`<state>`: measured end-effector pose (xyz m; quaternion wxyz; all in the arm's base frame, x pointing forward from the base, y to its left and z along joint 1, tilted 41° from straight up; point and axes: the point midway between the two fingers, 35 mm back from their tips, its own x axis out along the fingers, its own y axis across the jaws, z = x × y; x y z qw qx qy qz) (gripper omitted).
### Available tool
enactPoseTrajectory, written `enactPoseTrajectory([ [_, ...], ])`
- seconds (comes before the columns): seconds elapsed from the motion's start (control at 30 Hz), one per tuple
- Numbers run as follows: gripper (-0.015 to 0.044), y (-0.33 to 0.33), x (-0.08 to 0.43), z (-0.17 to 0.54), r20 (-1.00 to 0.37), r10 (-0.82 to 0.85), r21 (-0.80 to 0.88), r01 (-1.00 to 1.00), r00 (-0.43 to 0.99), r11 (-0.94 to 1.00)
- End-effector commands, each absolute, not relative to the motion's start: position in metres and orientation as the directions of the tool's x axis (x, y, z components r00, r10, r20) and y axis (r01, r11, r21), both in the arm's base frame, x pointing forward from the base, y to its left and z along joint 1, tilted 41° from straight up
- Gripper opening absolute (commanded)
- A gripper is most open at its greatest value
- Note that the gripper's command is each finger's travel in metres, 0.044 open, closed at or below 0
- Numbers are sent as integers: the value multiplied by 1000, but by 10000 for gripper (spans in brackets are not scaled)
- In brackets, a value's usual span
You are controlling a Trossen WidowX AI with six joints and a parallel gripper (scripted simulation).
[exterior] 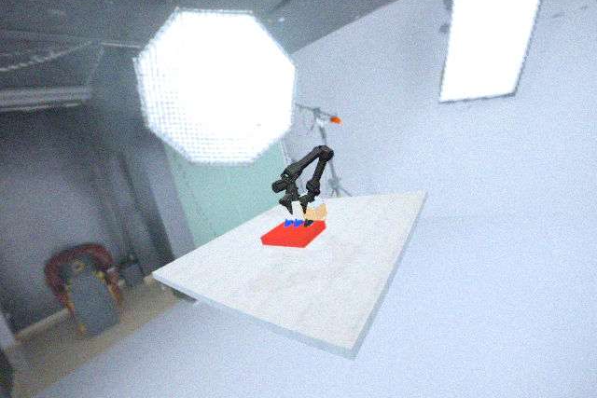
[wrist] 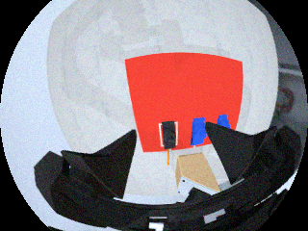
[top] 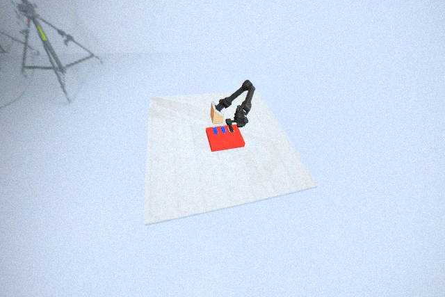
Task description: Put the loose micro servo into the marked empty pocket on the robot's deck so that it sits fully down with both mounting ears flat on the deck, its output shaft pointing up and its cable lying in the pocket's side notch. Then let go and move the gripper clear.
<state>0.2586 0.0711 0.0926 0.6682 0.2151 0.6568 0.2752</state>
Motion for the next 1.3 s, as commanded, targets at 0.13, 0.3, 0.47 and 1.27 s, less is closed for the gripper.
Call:
enactPoseTrajectory([
  [0.13, 440, 60, 280, 104, -761, 649, 647, -88, -16, 757],
  [0.3, 440, 37, 273, 133, -759, 651, 650, -85, -13, 755],
  [0.47, 440, 36, 272, 135, -758, 652, 650, -85, -13, 755],
  [1.27, 440, 36, 272, 135, -758, 652, 650, -85, -13, 755],
])
